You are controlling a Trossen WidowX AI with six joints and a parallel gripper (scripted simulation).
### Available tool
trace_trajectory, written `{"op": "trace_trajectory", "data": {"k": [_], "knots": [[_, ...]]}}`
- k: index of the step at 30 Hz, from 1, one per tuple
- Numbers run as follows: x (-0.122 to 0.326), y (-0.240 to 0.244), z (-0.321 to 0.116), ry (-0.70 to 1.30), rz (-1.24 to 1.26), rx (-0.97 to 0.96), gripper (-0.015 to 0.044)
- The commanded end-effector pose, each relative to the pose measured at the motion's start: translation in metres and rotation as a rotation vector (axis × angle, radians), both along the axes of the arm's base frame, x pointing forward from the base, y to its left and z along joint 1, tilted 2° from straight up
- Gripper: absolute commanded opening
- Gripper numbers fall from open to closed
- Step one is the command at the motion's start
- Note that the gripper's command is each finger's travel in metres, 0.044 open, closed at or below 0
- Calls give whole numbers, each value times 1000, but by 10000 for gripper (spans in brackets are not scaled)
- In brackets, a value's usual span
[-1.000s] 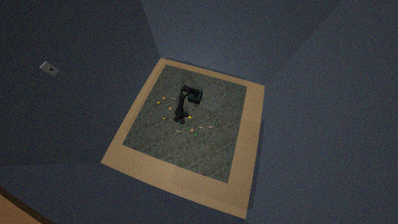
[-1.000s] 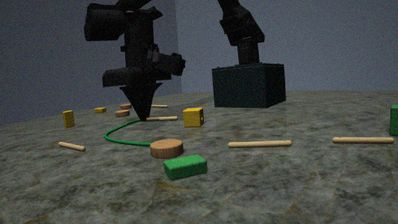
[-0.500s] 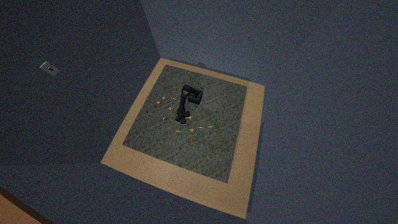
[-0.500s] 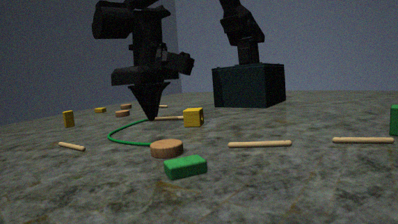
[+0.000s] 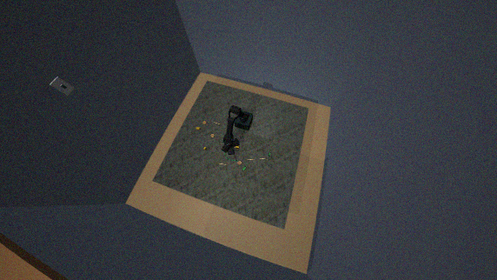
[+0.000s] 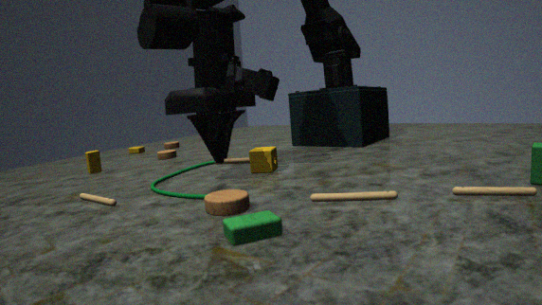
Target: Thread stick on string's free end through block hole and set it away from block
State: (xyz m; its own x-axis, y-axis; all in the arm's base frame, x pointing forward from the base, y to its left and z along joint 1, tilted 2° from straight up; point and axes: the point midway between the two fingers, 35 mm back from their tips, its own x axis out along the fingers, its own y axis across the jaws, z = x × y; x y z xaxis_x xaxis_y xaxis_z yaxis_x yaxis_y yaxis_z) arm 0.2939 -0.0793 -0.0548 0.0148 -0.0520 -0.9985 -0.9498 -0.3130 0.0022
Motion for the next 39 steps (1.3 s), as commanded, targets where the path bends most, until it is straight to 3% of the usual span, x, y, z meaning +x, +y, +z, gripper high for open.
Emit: {"op": "trace_trajectory", "data": {"k": [1,24,29,32,39], "knots": [[-2,6,1,-4,-2,-4,0],[-11,36,-1,-3,-2,-1,0],[-11,33,-1,2,1,3,123],[-11,33,-1,2,1,3,123],[-11,35,77,0,1,3,123]]}}
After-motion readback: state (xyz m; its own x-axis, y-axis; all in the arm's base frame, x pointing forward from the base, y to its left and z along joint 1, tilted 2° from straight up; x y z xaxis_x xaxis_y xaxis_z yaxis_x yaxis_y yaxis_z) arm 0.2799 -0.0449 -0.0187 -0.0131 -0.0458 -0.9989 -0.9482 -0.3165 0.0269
